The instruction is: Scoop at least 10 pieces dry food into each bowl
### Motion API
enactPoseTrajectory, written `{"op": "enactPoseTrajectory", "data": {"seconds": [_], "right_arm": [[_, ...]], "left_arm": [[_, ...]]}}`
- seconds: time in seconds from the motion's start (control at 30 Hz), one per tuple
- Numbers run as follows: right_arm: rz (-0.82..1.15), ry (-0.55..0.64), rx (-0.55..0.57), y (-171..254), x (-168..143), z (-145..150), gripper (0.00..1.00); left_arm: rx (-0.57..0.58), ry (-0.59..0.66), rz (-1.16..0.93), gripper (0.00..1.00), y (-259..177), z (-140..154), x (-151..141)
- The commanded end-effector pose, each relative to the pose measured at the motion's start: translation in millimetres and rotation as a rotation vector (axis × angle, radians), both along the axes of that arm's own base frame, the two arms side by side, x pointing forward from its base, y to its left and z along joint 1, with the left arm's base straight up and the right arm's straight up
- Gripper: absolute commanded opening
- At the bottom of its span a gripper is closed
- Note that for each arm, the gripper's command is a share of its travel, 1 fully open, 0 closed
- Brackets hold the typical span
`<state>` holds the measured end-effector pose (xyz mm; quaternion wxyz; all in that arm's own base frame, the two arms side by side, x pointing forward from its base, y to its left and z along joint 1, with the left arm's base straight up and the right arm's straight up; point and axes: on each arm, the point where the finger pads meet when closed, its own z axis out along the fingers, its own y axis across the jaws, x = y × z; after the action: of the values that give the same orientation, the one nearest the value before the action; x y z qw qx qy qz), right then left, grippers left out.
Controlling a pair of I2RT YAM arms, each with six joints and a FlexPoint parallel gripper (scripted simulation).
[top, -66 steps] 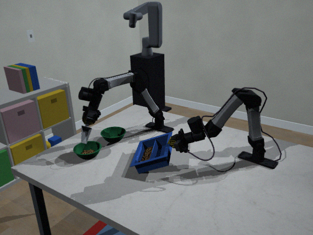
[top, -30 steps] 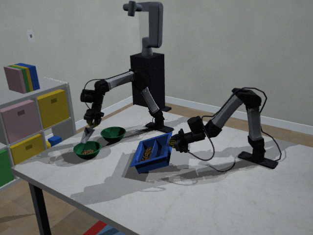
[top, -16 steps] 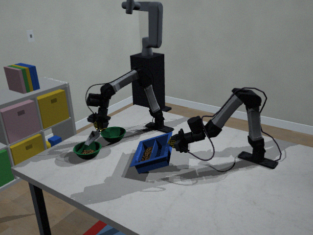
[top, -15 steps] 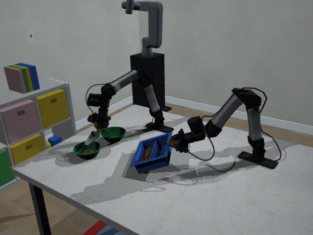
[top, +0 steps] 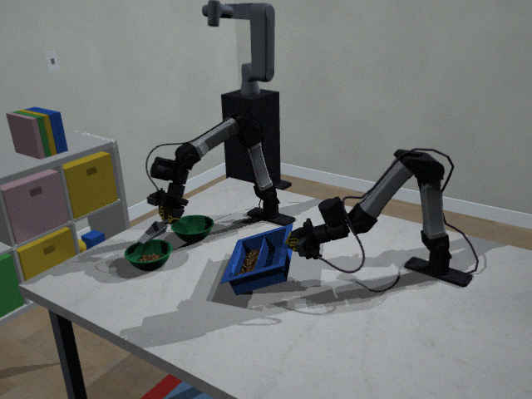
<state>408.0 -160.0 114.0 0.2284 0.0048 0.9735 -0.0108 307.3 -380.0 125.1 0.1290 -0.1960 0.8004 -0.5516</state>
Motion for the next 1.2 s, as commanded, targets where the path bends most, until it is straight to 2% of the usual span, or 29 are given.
{"op": "enactPoseTrajectory", "data": {"seconds": [0.0, 0.07, 0.43, 0.9, 0.97, 1.17], "right_arm": [[-0.02, -0.087, -0.035, -9.9, 15.4, 25.3, 0.0], [-0.014, -0.087, 0.005, -3.5, 4.2, 16.7, 0.0], [0.001, -0.265, 0.182, -6.3, 3.2, 4.3, 0.0], [0.006, -0.274, 0.178, -6.0, 7.0, 6.5, 0.0], [0.008, -0.276, 0.177, -5.9, 8.5, 7.6, 0.0], [0.012, -0.276, 0.177, -4.5, 9.0, 7.6, 0.0]], "left_arm": [[-0.047, -0.067, -0.024, 0.0, -12.6, 22.1, 3.5], [-0.047, -0.067, -0.024, 0.0, -12.6, 22.1, 3.5], [-0.047, -0.067, -0.024, 0.0, -12.6, 22.1, 3.5], [-0.047, -0.067, -0.024, 0.0, -12.6, 22.1, 3.5], [-0.041, -0.062, -0.016, 0.0, 1.0, 20.7, -0.1], [-0.04, -0.062, -0.024, 0.0, 4.9, 20.6, -2.1]]}}
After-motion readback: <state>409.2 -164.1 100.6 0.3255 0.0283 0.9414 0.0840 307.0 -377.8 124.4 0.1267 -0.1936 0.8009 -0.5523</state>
